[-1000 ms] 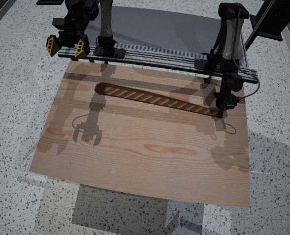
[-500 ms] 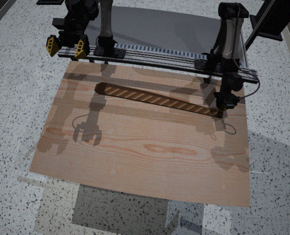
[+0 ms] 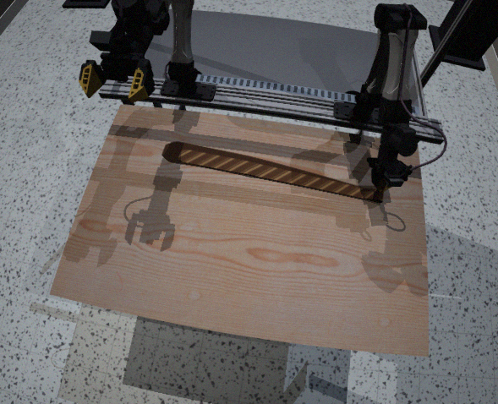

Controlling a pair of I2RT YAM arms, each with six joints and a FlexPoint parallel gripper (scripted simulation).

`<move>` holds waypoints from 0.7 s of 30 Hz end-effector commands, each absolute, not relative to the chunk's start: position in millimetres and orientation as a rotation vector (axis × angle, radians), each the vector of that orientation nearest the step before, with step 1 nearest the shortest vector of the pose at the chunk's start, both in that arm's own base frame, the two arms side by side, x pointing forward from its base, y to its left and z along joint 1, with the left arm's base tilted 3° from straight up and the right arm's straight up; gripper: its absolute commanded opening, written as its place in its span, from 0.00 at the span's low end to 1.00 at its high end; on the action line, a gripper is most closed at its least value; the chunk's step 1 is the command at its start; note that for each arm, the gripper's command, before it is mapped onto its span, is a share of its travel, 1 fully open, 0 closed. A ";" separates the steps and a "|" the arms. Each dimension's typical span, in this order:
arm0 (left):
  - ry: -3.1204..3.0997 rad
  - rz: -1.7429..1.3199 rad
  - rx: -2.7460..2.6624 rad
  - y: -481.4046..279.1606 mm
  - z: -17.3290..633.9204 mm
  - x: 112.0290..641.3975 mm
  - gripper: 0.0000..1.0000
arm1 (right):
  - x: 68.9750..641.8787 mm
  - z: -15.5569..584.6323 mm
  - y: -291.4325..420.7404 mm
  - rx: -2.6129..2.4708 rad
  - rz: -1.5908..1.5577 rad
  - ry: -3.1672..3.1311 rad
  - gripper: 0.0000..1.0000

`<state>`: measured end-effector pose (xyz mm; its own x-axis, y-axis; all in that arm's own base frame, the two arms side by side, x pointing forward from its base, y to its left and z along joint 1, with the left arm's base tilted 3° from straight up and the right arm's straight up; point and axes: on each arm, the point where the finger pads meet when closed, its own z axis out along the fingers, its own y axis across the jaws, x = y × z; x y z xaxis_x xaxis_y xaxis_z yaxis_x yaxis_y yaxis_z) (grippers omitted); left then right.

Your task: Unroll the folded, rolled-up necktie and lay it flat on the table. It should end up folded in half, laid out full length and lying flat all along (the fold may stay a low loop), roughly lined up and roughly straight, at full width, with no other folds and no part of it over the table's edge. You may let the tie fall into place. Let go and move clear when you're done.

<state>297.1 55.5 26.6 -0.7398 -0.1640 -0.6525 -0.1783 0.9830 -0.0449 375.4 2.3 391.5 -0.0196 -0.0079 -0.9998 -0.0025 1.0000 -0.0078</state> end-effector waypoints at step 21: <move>2.406 0.038 -0.246 58.5 36.7 298.5 0.07 | 377.3 397.3 1.6 -0.003 0.004 1.582 1.00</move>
<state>296.2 55.3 29.3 -0.7404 -0.1641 -0.6518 -0.1783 0.9829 -0.0450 375.4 2.3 391.5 -0.0196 -0.0079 -0.9998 -0.0025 1.0000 -0.0078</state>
